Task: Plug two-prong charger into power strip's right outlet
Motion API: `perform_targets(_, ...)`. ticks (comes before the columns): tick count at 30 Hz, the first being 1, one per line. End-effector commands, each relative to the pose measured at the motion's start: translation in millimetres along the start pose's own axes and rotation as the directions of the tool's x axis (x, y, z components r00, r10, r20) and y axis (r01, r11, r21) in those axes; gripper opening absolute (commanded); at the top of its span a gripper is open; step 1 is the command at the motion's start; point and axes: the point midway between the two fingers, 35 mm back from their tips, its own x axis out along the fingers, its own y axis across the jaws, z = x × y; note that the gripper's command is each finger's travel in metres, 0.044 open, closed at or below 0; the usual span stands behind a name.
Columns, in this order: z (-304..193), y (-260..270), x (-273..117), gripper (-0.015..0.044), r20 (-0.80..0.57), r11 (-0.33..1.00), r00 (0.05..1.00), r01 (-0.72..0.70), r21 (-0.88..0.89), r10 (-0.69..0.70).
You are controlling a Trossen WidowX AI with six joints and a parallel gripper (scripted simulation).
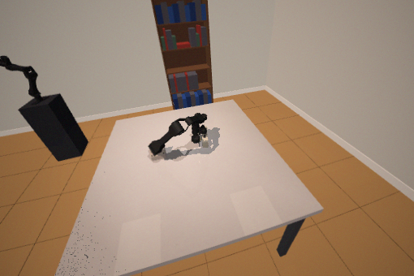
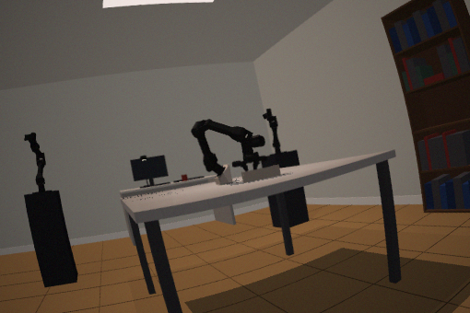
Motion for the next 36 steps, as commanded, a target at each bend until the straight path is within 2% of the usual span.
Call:
perform_targets(1,1.2,-0.6,-0.4,0.0000,0.004,1.000,1.000,0.005,-0.006,-0.005)
perform_targets(36,8.7,-1.4,-1.3,0.0000,0.005,1.000,1.000,0.005,-0.006,-0.005)
